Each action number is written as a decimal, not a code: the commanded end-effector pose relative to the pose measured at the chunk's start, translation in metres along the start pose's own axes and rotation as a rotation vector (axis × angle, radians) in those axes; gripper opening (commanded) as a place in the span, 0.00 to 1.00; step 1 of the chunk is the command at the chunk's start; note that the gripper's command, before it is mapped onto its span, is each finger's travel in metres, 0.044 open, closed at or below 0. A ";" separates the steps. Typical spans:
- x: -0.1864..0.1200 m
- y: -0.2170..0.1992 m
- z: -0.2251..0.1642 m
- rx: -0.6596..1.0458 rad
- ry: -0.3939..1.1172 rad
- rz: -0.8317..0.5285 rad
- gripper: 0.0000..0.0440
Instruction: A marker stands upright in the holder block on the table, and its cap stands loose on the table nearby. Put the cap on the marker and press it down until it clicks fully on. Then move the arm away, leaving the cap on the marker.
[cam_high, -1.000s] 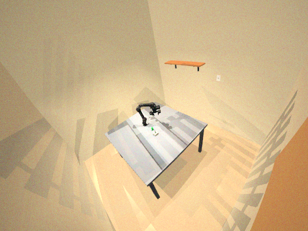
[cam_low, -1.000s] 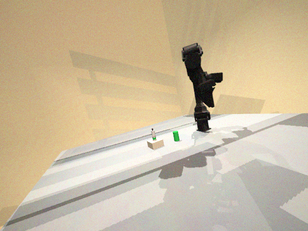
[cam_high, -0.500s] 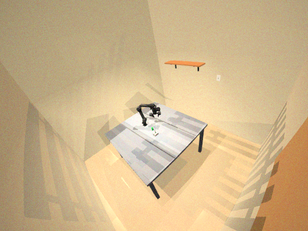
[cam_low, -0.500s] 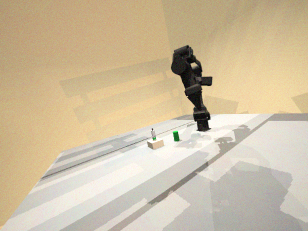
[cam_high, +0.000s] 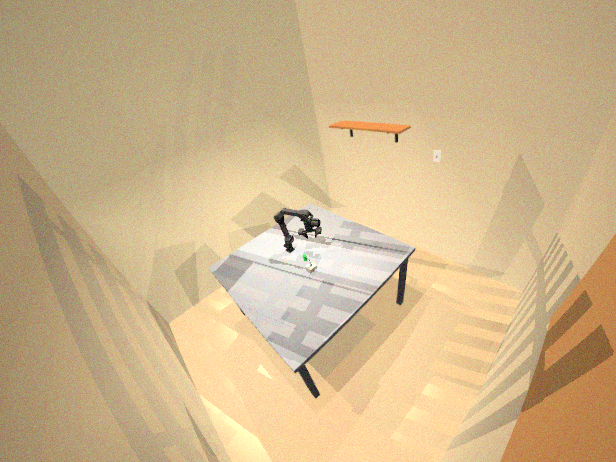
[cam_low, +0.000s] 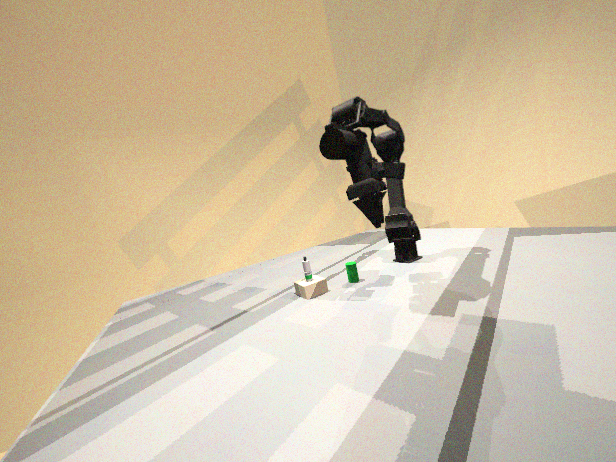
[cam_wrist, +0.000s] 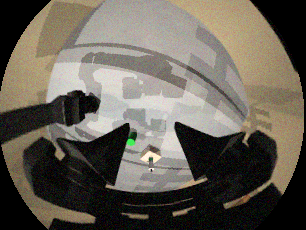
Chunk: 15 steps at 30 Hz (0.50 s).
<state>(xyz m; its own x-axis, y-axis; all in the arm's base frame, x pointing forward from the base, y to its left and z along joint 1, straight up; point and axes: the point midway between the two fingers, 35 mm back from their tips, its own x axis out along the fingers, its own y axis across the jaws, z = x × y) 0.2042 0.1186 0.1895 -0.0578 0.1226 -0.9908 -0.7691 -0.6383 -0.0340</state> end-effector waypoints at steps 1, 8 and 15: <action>-0.001 0.000 -0.013 0.016 0.019 0.009 0.74; 0.000 0.003 -0.032 0.046 0.039 0.027 0.74; 0.002 0.005 -0.049 0.075 0.055 0.045 0.74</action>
<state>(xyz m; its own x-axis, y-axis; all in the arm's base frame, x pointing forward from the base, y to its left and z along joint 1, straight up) 0.2267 0.0856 0.1824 -0.0593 0.0665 -0.9960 -0.8066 -0.5911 0.0086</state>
